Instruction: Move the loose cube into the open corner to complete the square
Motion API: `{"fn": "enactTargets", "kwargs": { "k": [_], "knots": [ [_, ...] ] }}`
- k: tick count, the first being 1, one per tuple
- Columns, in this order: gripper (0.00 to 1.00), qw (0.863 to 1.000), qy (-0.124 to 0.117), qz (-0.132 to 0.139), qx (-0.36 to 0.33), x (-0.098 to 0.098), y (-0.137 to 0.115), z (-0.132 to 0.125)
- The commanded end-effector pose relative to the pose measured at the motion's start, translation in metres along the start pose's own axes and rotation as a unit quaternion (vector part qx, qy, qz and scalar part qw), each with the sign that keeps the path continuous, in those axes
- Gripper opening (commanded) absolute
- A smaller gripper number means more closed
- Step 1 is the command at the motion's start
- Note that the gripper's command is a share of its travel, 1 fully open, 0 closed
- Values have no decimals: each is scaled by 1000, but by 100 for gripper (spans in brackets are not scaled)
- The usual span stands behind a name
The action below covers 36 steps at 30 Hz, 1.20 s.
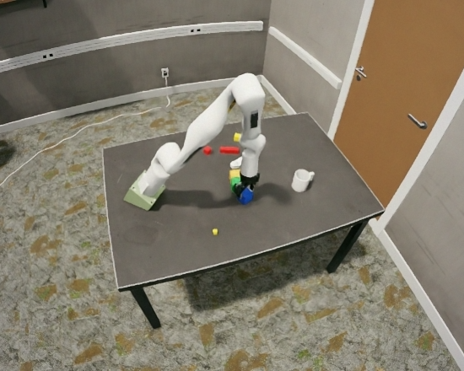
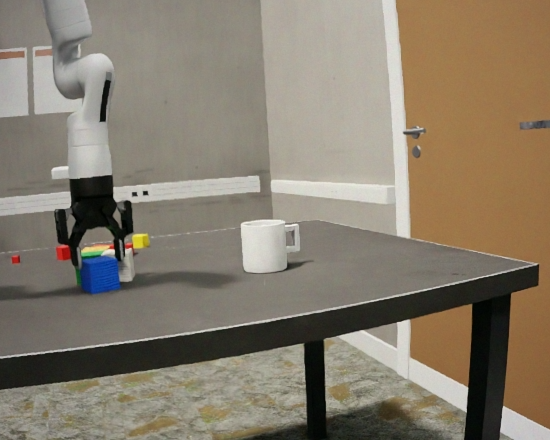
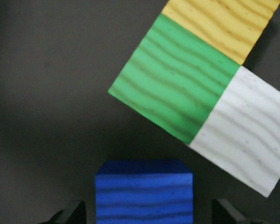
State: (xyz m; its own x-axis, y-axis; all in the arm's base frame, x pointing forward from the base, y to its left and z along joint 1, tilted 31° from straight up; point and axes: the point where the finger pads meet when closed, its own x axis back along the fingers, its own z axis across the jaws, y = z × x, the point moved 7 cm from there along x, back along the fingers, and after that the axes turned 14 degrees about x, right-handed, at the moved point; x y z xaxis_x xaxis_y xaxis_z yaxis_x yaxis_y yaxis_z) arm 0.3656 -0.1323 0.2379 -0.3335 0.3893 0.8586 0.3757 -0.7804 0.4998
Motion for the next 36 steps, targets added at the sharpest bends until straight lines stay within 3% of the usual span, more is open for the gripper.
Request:
{"fn": "enactTargets", "kwargs": {
  "k": [1,18,36],
  "knots": [
    [83,1000,-5,1,2,-8,-2,-2],
    [83,1000,-5,1,2,-25,-2,-2],
    [83,1000,-5,1,2,-27,-2,-2]
  ]
}}
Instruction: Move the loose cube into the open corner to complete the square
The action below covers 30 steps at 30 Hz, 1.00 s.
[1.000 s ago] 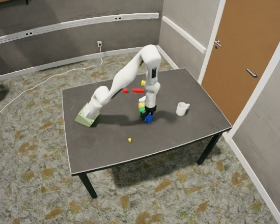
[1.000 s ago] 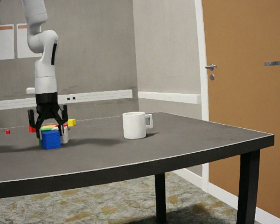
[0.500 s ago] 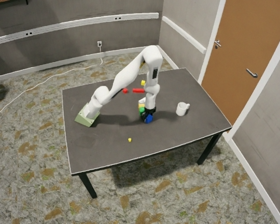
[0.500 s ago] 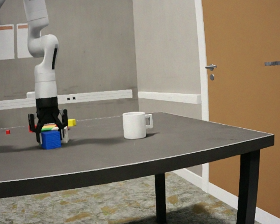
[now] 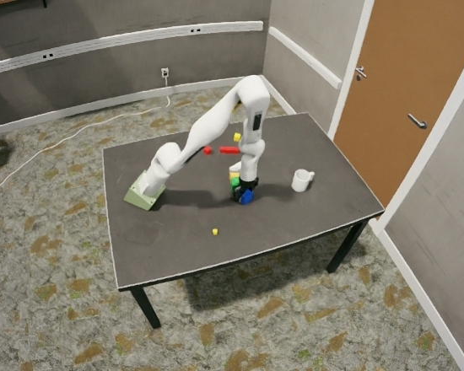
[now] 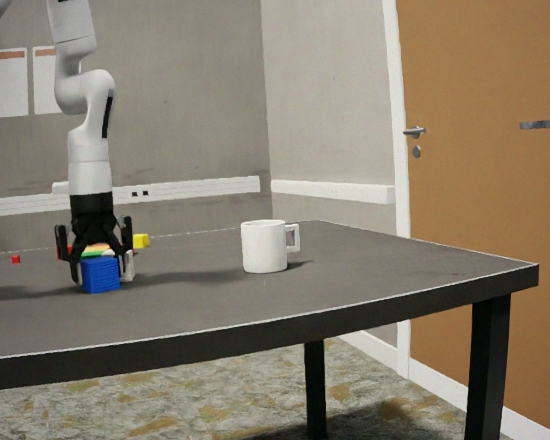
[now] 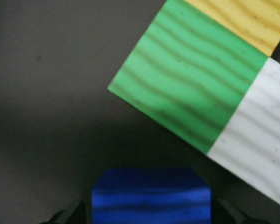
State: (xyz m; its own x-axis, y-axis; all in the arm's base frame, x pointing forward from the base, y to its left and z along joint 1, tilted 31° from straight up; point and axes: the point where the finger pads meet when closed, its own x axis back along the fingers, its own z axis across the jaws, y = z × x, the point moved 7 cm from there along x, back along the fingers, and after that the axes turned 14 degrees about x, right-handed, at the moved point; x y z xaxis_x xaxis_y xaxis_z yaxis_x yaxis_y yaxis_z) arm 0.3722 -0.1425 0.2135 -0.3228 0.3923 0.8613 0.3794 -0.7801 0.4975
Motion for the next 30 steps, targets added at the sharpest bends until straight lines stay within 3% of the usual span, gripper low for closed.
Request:
{"fn": "enactTargets", "kwargs": {
  "k": [1,29,30],
  "knots": [
    [83,1000,0,0,0,0,0,0],
    [83,1000,0,0,0,0,0,0],
    [10,1000,0,0,0,0,0,0]
  ]
}}
